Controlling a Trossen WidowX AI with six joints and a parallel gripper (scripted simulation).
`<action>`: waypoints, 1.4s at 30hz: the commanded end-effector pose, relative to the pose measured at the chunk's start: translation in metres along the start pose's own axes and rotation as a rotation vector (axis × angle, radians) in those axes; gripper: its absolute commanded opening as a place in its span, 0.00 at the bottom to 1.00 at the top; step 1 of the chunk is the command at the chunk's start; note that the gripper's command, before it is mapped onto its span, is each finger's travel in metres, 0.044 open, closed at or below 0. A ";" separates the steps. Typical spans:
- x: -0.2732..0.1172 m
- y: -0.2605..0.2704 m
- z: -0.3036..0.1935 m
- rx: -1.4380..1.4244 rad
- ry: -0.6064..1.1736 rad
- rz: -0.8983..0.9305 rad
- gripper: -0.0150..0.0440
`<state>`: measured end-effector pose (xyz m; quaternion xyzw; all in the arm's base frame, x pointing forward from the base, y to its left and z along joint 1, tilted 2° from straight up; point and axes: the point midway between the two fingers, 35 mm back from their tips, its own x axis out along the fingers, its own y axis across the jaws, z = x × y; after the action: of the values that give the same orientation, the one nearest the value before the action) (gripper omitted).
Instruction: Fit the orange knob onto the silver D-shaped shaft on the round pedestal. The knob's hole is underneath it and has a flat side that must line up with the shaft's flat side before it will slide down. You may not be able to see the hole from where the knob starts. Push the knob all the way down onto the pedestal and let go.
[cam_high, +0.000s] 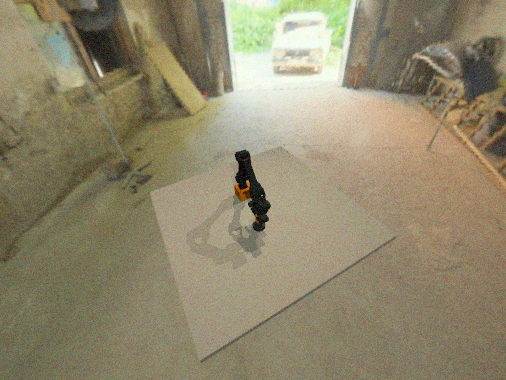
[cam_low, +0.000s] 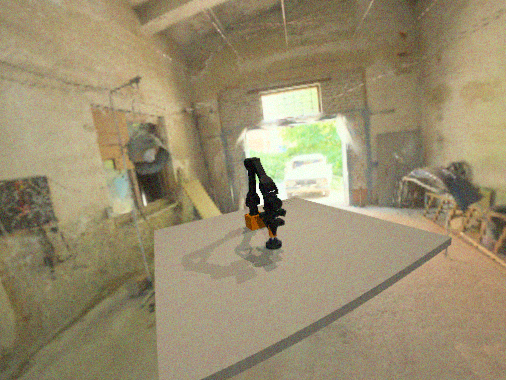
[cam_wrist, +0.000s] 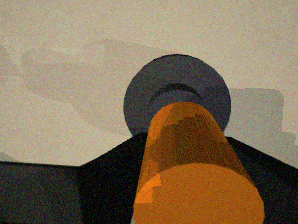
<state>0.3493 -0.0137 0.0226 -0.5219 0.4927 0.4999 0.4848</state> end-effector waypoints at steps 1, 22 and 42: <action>0.001 -0.001 -0.001 -0.003 0.003 -0.005 0.25; -0.006 0.005 0.001 -0.213 0.003 -0.004 0.25; 0.000 0.000 0.000 -0.213 0.003 -0.004 0.25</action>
<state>0.3473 -0.0134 0.0230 -0.5692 0.4381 0.5492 0.4271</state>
